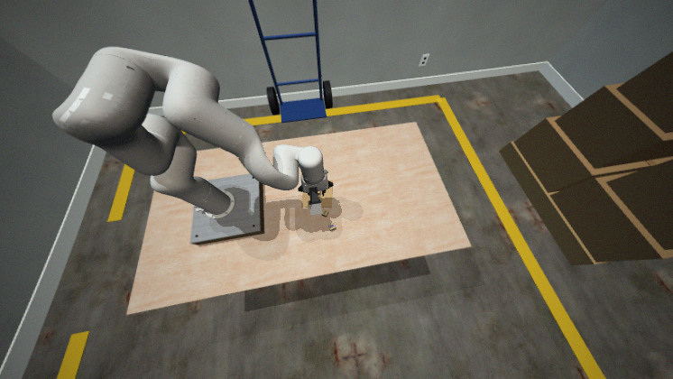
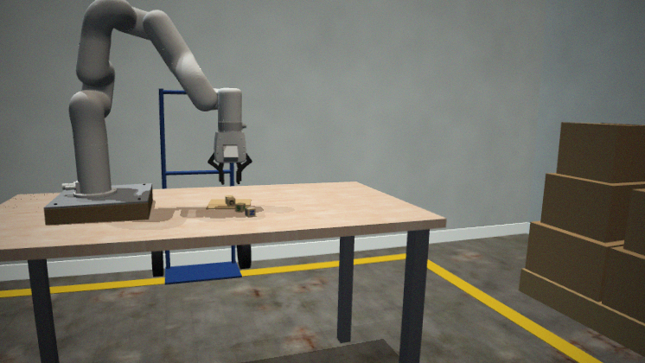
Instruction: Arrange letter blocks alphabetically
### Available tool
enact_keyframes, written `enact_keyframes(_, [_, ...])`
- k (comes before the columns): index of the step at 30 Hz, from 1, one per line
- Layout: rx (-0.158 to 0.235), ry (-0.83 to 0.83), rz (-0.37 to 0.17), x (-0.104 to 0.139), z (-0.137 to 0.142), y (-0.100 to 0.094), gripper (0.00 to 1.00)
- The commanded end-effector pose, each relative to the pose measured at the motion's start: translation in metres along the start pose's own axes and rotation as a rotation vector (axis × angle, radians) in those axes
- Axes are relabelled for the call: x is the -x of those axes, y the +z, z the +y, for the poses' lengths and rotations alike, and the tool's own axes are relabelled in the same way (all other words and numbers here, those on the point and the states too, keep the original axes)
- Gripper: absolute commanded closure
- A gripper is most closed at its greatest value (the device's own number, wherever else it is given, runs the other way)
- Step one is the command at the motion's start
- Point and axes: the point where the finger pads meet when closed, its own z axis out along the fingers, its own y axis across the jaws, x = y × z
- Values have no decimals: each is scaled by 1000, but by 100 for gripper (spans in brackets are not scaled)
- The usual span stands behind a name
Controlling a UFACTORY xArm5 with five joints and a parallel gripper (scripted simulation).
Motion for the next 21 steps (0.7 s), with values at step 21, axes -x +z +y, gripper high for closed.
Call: enact_keyframes(21, [-4,0,0,-1,-2,30,52])
